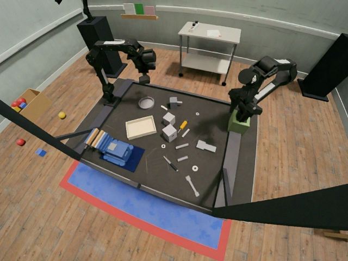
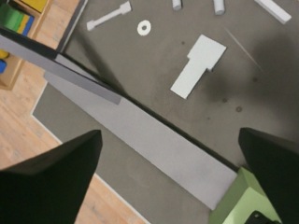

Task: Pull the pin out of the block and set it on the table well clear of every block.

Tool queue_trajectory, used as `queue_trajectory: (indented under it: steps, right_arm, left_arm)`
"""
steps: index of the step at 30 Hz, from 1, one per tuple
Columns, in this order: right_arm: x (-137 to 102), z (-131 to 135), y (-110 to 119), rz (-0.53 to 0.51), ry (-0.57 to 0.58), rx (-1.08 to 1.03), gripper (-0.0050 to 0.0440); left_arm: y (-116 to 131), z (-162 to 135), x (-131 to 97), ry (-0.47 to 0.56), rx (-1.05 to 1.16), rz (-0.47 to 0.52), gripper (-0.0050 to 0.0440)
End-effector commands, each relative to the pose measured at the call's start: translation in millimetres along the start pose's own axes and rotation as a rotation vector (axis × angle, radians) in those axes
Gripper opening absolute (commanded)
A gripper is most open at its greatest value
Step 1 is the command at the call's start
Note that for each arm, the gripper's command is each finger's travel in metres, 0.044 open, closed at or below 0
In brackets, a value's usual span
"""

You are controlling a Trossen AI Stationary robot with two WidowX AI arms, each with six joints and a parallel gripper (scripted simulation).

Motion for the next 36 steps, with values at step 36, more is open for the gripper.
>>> queue_trajectory:
  steps: [36]
  right_arm:
    - [12.2, -45.1, -26.6, -0.014, 0.081, 0.075, 0.04]
  left_arm:
    - [31.6, -3.7, -56.9, 0.177, -0.011, -0.508, 0.04]
Point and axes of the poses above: on each arm, the point midway between the two fingers, 35 mm back from their tips, its own x axis out along the fingers, its own z axis across the jaws, y = z × x, the point moved 4 cm from there along -x, back along the fingers, and after that the axes turned 4 degrees about x, right-handed, at the moved point
